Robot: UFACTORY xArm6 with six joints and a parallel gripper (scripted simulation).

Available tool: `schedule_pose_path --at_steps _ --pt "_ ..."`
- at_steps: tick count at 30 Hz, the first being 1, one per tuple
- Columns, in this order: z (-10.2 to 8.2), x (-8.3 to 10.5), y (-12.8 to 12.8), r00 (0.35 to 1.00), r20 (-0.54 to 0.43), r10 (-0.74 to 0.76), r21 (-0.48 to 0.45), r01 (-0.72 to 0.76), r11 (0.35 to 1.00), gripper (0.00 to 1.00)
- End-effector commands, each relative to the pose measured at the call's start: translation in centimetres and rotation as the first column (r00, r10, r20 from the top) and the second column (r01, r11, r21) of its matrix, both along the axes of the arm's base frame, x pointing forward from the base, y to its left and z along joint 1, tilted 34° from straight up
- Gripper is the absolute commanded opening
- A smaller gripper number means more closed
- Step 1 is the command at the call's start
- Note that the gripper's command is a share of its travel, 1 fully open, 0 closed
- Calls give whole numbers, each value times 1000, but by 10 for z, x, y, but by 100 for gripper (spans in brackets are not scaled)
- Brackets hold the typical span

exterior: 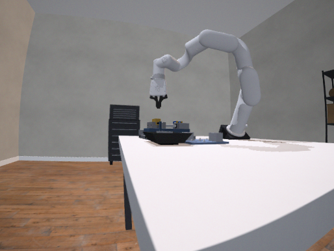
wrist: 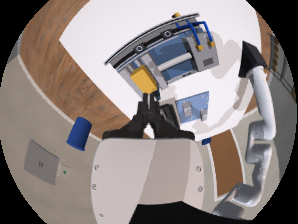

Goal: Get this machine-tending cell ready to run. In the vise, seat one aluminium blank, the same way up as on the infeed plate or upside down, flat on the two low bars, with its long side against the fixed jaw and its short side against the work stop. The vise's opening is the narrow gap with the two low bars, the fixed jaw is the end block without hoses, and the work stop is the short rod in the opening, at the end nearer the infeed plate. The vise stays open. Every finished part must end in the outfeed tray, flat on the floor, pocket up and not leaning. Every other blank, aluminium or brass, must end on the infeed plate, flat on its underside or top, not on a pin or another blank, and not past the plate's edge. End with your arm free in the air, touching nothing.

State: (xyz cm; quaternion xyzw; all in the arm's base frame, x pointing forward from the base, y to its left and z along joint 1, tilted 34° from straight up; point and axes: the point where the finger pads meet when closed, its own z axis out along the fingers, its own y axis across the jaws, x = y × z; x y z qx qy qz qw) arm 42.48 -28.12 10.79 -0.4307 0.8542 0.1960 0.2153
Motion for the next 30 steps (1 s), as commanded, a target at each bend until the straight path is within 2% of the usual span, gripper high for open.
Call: schedule_pose_path --at_steps 1,5,7,15,29,30 --pt "2 4 -2 986 92 137 -39 -133 990 0" --pt "2 6 -2 958 151 242 -77 -232 970 0" --pt "2 6 -2 958 151 242 -77 -232 970 0" --pt "3 10 -2 890 230 395 -143 -370 918 0" --pt "3 11 -2 862 252 439 -166 -409 897 0" --pt "3 11 -2 862 252 439 -166 -409 897 69"
